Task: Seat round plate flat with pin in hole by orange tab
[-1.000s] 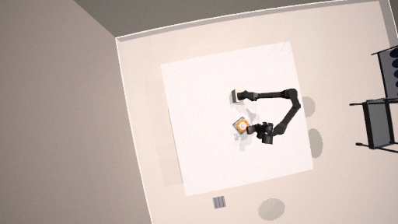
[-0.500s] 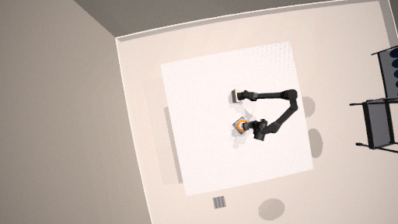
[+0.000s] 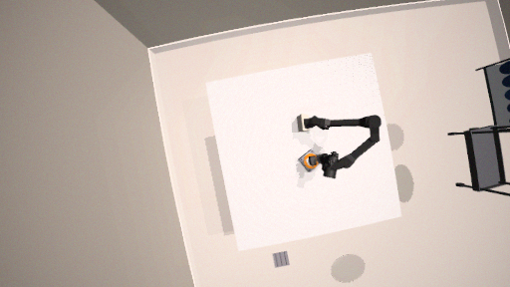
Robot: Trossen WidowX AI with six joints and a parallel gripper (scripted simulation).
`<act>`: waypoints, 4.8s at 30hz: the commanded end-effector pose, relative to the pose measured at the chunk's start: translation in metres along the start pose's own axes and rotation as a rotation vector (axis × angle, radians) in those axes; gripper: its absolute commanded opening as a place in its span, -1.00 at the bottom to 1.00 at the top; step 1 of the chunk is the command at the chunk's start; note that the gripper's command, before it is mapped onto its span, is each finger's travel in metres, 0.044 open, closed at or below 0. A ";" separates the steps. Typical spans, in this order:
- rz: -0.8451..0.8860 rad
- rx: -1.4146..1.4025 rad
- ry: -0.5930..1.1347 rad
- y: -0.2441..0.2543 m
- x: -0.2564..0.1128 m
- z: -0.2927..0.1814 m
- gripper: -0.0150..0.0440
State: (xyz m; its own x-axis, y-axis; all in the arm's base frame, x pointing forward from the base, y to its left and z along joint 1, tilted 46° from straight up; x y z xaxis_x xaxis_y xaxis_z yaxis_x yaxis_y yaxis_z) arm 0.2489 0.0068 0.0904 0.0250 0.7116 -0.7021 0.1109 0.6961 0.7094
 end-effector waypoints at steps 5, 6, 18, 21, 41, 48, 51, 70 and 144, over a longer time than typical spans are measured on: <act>-0.001 -0.001 0.003 -0.006 0.001 -0.011 -0.49; -0.001 -0.001 0.003 -0.007 0.001 -0.011 -0.49; -0.001 -0.001 0.004 -0.013 0.001 -0.017 -0.49; -0.001 -0.001 0.004 -0.015 0.001 -0.018 -0.49; -0.002 -0.001 0.004 -0.021 0.001 -0.021 -0.49; -0.002 -0.001 0.004 -0.025 0.001 -0.023 -0.49; -0.002 -0.001 0.004 -0.027 0.001 -0.023 -0.49; -0.002 -0.001 0.004 -0.031 0.001 -0.024 -0.49; -0.003 -0.001 0.004 -0.049 0.000 -0.025 -0.49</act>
State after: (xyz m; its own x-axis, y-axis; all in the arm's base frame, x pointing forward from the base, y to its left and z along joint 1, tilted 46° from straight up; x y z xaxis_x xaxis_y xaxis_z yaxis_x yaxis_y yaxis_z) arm 0.2208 -0.0231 0.0622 0.0416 0.7185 -0.6943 0.1039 0.6880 0.7182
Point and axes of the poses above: the point midway between the two fingers, 35 mm back from their tips, its own x axis out along the fingers, its own y axis across the jaws, z = x × y, the point moved 5 cm from there along -x, back along the fingers, and after that the axes turned 11 degrees about x, right-handed, at the moved point
